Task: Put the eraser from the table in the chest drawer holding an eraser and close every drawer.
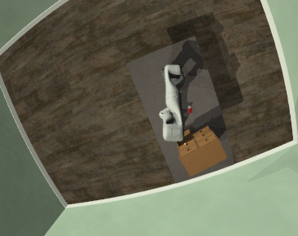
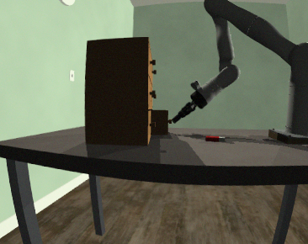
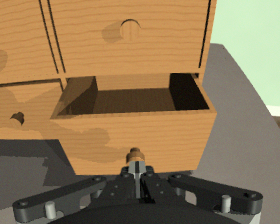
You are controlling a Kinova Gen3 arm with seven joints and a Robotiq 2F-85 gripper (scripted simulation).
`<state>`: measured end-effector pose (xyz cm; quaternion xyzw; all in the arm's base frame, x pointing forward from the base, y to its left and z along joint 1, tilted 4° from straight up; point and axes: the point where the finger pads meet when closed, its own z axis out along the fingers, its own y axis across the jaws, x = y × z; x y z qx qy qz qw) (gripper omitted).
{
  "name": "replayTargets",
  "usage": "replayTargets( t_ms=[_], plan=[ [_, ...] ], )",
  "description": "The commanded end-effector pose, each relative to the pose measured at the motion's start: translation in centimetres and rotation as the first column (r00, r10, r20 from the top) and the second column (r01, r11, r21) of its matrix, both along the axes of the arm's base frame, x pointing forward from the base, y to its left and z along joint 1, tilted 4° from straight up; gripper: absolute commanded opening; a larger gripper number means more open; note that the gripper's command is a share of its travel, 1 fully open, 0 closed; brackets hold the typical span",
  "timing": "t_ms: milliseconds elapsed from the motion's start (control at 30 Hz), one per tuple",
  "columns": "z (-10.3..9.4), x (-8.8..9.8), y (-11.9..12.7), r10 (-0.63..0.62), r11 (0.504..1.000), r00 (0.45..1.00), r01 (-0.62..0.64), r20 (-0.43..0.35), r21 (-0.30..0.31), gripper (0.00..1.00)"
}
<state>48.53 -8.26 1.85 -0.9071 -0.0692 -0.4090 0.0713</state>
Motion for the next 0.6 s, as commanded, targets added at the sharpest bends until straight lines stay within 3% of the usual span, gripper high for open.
replayTargets(
  t_ms=[0,567],
  plan=[
    [0.2,0.7,0.3,0.007,1.0,1.0,-0.007,0.008,-0.003,0.0],
    [0.2,3.3,0.8,0.007,1.0,1.0,-0.007,0.008,-0.003,0.0]
  ],
)
